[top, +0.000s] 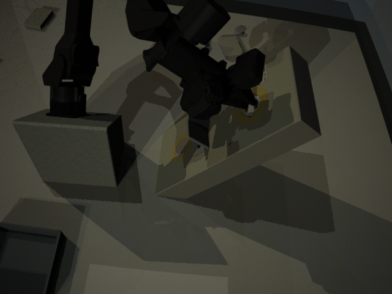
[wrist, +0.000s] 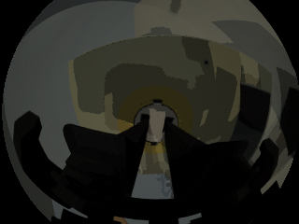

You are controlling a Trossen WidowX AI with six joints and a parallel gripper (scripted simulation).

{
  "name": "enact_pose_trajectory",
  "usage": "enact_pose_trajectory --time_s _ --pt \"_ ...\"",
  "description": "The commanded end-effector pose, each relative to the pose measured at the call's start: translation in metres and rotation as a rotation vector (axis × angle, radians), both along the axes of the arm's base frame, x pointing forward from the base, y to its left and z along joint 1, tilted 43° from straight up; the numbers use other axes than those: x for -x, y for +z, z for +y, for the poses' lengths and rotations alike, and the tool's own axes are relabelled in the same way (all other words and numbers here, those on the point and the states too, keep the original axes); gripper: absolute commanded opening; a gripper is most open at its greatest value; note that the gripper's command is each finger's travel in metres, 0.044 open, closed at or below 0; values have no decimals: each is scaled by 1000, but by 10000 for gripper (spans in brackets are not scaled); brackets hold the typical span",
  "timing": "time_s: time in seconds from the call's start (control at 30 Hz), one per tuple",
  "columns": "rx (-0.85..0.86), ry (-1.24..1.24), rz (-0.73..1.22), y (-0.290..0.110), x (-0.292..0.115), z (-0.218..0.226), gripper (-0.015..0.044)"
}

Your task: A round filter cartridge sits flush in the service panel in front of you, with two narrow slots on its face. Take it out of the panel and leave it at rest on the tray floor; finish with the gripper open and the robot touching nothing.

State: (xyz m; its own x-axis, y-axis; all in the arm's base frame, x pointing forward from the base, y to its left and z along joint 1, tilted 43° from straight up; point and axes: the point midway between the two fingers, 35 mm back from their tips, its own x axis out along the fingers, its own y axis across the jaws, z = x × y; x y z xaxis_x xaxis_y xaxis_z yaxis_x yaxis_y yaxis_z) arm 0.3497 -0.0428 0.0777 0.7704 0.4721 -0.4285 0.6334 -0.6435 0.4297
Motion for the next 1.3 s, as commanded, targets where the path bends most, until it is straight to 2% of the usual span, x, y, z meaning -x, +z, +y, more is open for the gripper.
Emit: enact_pose_trajectory --time_s 0.0,1.27 --pt "-2 -5 5 -1 -1 -1 89" --pt "-3 -5 4 -7 -12 6 89"
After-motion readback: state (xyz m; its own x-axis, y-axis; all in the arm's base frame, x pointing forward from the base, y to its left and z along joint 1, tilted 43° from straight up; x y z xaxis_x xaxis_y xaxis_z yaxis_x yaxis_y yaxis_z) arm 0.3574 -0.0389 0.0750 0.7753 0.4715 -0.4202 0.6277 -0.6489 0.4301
